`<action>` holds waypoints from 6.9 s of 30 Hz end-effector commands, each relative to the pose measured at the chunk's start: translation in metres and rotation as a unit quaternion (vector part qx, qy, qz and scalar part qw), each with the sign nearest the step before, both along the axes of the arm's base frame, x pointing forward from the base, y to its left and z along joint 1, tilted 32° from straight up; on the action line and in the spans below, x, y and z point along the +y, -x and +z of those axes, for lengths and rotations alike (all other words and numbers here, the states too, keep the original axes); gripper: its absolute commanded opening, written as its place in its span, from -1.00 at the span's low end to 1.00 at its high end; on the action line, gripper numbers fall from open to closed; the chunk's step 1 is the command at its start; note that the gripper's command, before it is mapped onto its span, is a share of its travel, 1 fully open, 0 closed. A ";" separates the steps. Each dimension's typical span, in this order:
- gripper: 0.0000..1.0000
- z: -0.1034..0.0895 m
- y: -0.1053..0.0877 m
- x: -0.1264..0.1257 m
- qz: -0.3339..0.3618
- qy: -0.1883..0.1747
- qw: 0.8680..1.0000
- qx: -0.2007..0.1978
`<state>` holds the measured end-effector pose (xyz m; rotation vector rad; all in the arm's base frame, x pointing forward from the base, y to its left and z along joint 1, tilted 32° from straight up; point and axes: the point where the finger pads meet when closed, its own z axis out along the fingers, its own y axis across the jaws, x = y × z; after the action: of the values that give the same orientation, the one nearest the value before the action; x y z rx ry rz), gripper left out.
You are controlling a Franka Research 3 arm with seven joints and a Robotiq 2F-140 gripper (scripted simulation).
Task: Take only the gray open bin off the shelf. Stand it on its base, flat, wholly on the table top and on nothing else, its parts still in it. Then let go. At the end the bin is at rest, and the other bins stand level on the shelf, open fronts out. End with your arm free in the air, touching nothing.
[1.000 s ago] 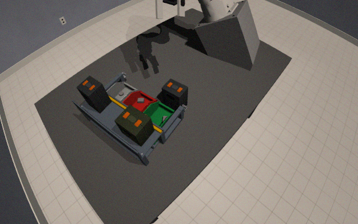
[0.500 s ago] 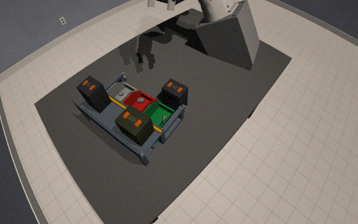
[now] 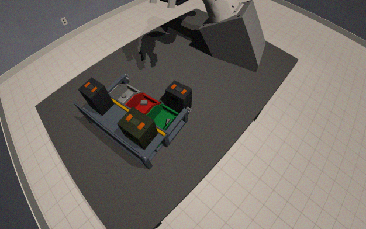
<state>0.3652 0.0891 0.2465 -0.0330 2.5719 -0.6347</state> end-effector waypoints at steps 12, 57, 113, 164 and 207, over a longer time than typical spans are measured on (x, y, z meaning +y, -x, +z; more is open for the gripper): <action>0.15 -0.006 0.005 -0.001 -0.012 0.003 1.000 0.009; 0.15 -0.011 0.000 0.007 -0.013 0.003 1.000 0.009; 0.15 -0.012 -0.001 0.007 -0.011 0.005 1.000 0.010; 0.15 -0.012 -0.001 0.007 -0.083 -0.016 0.996 -0.013; 0.15 -0.013 0.001 0.008 -0.324 -0.084 0.938 -0.094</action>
<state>0.3688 0.0959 0.2370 0.8207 2.4412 -0.6171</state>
